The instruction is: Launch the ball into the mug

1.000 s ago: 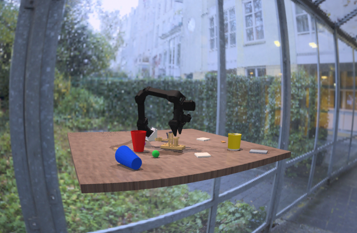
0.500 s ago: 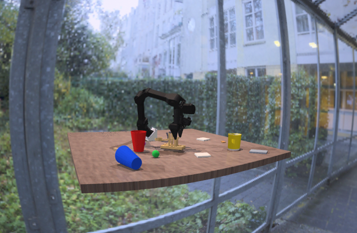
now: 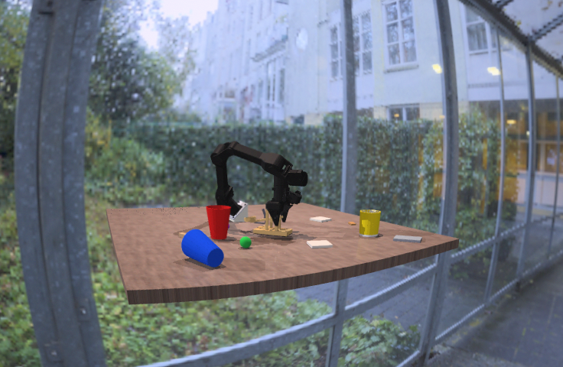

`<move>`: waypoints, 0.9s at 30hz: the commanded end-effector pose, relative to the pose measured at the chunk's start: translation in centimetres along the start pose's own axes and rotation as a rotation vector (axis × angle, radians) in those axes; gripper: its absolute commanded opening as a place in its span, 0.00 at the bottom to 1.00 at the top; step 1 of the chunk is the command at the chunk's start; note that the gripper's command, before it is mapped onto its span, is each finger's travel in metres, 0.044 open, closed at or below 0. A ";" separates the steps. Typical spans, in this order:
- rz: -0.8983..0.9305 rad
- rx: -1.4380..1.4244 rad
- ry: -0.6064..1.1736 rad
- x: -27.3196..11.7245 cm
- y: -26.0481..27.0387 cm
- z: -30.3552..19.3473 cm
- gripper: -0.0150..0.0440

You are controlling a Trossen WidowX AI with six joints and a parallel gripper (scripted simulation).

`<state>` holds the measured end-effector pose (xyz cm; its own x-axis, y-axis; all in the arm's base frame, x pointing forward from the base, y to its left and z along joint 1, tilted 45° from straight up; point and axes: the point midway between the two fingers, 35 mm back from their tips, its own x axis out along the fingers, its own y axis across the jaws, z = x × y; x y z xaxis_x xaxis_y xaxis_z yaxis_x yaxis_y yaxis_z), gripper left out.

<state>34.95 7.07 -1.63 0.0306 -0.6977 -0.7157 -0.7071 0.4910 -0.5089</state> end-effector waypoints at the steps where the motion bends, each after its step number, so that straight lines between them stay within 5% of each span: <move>1: -0.001 -0.009 0.011 1.0 0.1 -0.3 1.00; 9: -0.001 -0.009 0.011 1.1 0.1 -0.3 1.00; 21: 0.001 0.001 0.003 0.8 0.0 -0.1 0.47; 27: 0.001 0.001 0.003 0.6 0.0 -0.1 0.37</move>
<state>34.85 6.48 -2.20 0.0270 -0.6978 -0.7158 -0.7078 0.4923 -0.5066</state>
